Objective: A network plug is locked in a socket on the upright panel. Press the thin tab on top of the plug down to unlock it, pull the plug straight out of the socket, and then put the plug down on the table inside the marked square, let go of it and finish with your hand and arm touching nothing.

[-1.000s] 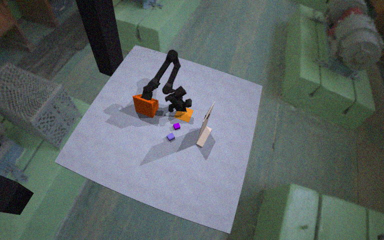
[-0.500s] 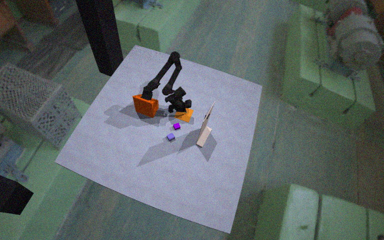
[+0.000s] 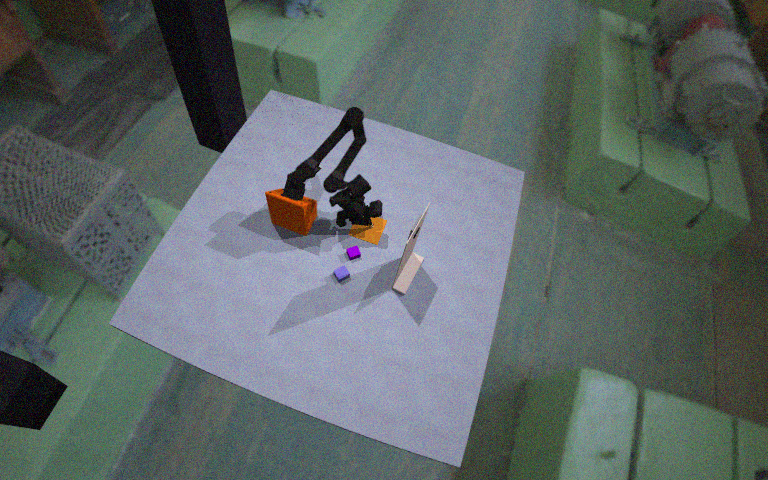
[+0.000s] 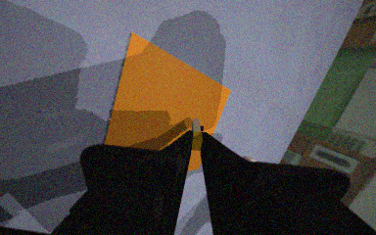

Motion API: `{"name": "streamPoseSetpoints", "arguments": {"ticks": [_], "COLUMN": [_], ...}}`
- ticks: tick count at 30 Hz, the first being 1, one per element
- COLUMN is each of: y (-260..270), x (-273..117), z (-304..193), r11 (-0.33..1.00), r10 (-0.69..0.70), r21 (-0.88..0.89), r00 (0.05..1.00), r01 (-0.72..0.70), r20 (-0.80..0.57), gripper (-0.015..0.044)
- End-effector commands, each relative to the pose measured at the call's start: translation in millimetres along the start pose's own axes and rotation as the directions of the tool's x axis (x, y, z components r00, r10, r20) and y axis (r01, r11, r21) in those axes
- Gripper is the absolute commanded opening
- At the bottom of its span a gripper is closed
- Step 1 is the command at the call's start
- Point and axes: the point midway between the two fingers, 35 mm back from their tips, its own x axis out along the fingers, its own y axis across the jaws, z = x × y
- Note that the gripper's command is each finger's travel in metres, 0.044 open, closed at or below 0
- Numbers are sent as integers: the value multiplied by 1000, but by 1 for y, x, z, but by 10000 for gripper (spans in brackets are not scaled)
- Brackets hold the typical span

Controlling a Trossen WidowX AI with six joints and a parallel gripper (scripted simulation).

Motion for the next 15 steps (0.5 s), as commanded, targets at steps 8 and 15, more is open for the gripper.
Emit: {"name": "streamPoseSetpoints", "arguments": {"ticks": [8,15], "y": [3,3], "x": [4,3], "z": [0,1], "r11": [1000,1000], "r10": [3,2], "r21": [7,3], "r00": [1000,1000], "r01": [-3,-2], "r20": [-3,-1], "gripper": [0,0]}}
